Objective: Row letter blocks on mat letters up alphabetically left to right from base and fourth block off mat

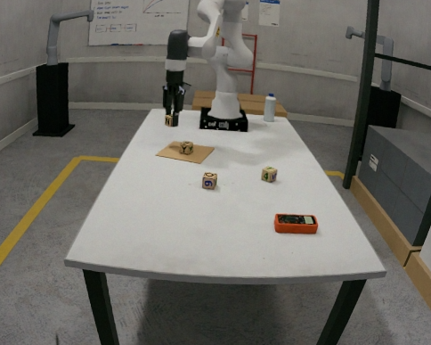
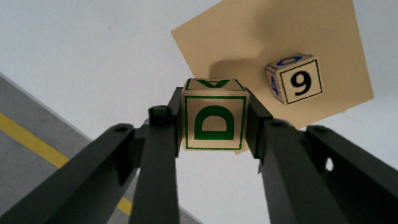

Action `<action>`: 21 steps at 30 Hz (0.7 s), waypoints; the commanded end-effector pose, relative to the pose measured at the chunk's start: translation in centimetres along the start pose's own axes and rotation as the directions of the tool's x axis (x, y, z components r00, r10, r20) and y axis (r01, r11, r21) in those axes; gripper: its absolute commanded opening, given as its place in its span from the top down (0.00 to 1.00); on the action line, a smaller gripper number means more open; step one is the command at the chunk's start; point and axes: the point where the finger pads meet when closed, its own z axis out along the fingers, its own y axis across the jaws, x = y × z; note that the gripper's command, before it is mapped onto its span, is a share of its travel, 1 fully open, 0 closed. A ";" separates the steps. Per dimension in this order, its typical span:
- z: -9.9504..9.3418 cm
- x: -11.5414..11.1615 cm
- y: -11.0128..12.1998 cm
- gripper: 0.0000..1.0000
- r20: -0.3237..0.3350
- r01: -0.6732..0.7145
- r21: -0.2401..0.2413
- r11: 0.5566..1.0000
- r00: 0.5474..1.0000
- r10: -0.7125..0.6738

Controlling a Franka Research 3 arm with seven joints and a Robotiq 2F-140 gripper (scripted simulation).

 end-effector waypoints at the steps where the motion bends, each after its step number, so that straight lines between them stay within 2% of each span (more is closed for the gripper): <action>1: 0.0 0.1 0.5 0.67 -0.005 0.138 -0.010 0.990 0.990 -0.138; 9: 0.0 0.2 1.2 0.67 -0.004 0.223 -0.010 0.975 0.975 -0.223; 21: -0.1 0.4 2.9 0.67 -0.002 0.414 -0.011 0.910 0.910 -0.414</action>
